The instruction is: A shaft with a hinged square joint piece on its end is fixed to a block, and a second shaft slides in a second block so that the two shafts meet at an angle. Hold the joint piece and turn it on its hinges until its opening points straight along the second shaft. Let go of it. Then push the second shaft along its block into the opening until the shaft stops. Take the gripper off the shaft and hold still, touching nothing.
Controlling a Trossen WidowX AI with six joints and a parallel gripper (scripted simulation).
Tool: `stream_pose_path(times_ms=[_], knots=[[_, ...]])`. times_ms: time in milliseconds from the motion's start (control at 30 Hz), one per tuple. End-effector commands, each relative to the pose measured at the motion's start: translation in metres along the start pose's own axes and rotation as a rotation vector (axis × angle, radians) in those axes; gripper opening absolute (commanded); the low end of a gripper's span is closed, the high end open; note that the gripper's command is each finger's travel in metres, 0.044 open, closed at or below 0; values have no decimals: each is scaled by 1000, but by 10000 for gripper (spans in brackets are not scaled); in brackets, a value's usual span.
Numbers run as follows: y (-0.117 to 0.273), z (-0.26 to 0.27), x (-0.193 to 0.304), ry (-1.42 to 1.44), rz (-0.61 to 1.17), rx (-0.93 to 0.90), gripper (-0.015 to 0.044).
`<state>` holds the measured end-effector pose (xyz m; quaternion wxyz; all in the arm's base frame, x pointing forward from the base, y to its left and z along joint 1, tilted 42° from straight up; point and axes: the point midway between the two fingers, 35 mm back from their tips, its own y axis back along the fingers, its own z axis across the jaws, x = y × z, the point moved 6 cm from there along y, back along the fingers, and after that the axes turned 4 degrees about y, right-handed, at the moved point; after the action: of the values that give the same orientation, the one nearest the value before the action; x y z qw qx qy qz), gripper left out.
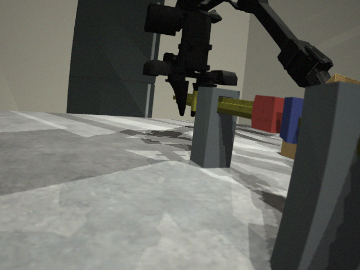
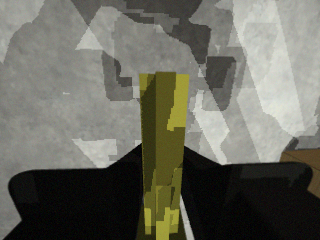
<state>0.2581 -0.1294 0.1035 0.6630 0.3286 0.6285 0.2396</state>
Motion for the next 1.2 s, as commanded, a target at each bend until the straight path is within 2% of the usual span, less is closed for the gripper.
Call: stream_pose_path(times_ms=[0, 433, 867, 967, 1133, 1167], knots=[[0, 1, 9, 1, 3, -1, 0], [0, 2, 28, 1, 4, -1, 0], [0, 1, 24, -2, 0, 0, 0], [0, 1, 24, -2, 0, 0, 67], [0, 1, 24, -2, 0, 0, 67], [0, 1, 24, -2, 0, 0, 93]])
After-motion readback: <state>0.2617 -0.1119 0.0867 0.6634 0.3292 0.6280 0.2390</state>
